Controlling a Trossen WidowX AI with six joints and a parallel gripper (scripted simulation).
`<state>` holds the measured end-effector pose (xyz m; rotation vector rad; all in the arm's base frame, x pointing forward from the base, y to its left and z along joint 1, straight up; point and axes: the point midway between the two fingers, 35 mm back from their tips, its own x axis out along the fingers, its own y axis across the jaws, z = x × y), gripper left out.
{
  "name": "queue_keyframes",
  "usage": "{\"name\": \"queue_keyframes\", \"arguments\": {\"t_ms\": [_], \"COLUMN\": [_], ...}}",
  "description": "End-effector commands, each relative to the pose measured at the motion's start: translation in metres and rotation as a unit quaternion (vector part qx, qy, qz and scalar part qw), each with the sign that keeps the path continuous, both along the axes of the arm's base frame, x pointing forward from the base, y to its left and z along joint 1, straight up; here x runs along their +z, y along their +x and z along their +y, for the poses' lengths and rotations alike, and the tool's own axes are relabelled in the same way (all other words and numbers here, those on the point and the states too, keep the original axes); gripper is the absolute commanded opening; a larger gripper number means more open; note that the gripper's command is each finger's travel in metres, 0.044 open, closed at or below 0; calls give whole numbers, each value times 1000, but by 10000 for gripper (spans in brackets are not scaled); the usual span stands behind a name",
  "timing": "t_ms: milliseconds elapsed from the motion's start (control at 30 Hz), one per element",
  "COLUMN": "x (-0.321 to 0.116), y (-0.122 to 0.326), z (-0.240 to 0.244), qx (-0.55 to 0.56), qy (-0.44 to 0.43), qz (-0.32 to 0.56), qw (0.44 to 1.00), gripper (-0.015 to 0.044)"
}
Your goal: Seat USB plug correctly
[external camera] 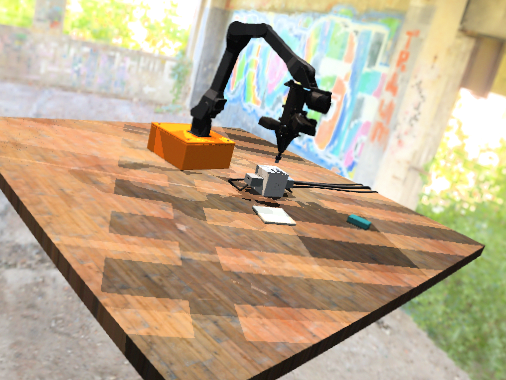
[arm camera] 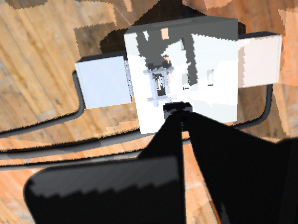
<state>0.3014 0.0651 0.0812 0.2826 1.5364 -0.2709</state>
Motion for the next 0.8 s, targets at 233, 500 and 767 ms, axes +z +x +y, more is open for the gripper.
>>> {"name": "queue_keyframes", "arguments": {"t_ms": [233, 500, 767], "x": [0, 0, 0], "y": [0, 0, 0], "z": [0, 0, 0], "qx": [149, 252, 352], "qy": [-2, -4, -6], "qz": [0, -1, -1], "qw": [989, 968, 936], "gripper": [0, 0, 0]}}
